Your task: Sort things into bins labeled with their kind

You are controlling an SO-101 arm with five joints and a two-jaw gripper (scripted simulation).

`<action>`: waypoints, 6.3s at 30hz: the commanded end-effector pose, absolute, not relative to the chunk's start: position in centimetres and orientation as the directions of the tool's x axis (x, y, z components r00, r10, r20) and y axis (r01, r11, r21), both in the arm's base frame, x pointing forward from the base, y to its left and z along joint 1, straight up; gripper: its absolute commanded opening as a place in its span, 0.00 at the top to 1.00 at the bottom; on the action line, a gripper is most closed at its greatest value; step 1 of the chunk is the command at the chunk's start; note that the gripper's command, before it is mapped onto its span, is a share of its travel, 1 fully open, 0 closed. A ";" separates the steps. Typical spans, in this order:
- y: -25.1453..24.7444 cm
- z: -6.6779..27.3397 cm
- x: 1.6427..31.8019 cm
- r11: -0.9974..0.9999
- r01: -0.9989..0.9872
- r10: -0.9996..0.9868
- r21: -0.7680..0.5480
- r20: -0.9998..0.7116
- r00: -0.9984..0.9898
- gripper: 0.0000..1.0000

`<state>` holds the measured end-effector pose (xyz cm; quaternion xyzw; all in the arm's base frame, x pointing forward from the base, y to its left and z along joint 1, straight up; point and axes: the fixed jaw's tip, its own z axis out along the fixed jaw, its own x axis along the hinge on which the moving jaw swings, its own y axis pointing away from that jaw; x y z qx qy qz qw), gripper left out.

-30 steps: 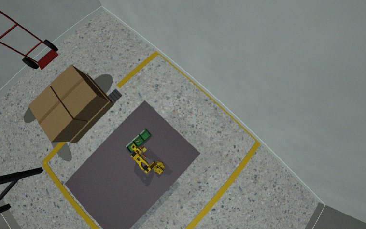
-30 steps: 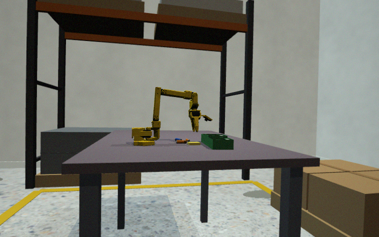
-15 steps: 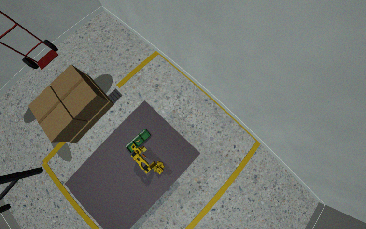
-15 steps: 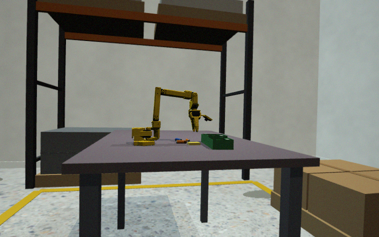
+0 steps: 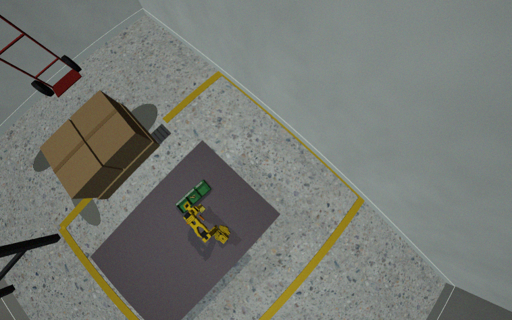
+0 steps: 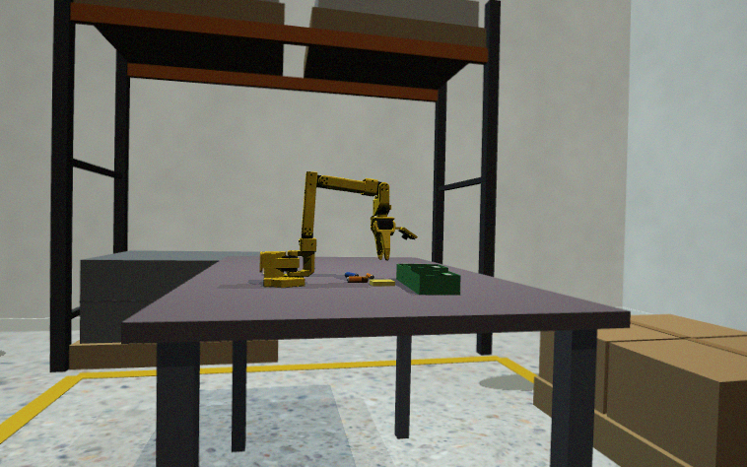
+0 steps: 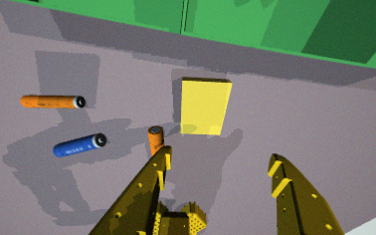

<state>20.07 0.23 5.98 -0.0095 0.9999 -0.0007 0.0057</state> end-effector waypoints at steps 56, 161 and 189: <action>0.4 1.0 20.3 0.999 -0.033 -0.033 -0.001 -0.022 -0.999 0.65; 0.1 4.7 20.4 0.999 -0.033 -0.033 -0.001 -0.022 -0.999 1.00; 0.7 6.3 21.4 0.999 -0.048 -0.048 -0.003 -0.054 -0.997 1.00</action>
